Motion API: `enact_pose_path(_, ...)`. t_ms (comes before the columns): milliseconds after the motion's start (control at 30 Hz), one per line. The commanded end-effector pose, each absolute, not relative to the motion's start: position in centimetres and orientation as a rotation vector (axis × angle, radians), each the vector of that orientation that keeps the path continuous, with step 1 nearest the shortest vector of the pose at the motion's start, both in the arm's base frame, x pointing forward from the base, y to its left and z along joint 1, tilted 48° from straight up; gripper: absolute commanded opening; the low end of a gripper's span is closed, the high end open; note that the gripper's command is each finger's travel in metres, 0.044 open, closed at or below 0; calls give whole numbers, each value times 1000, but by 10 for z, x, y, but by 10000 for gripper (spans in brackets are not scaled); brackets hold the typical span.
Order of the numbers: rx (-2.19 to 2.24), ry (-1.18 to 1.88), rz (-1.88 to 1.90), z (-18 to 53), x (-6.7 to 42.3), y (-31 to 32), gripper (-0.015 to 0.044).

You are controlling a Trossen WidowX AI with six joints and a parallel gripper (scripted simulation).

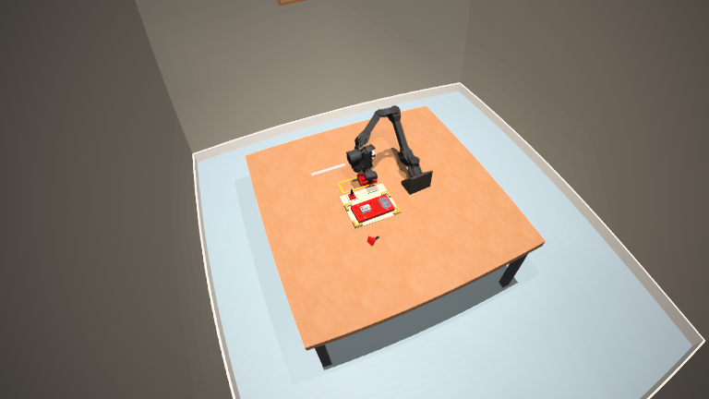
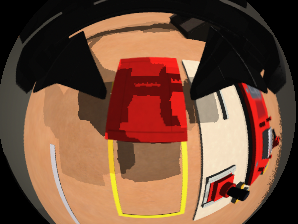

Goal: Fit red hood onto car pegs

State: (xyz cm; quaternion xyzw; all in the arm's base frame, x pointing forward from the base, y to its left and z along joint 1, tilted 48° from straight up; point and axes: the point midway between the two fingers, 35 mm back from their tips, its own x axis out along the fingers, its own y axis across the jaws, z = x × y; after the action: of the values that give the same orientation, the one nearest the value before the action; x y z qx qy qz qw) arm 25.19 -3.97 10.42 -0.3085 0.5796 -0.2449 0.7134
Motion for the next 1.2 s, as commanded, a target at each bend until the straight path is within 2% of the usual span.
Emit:
enact_pose_path(0,-693,1291,-543,101,250,-43,440)
enact_pose_path(400,-694,1290,-544,98,251,-47,440)
enact_pose_path(533,-684,1284,-543,100,253,-44,335)
enact_pose_path(833,-684,1284,-543,100,253,-44,275)
enact_pose_path(1167,-684,1285,-542,106,251,-38,13)
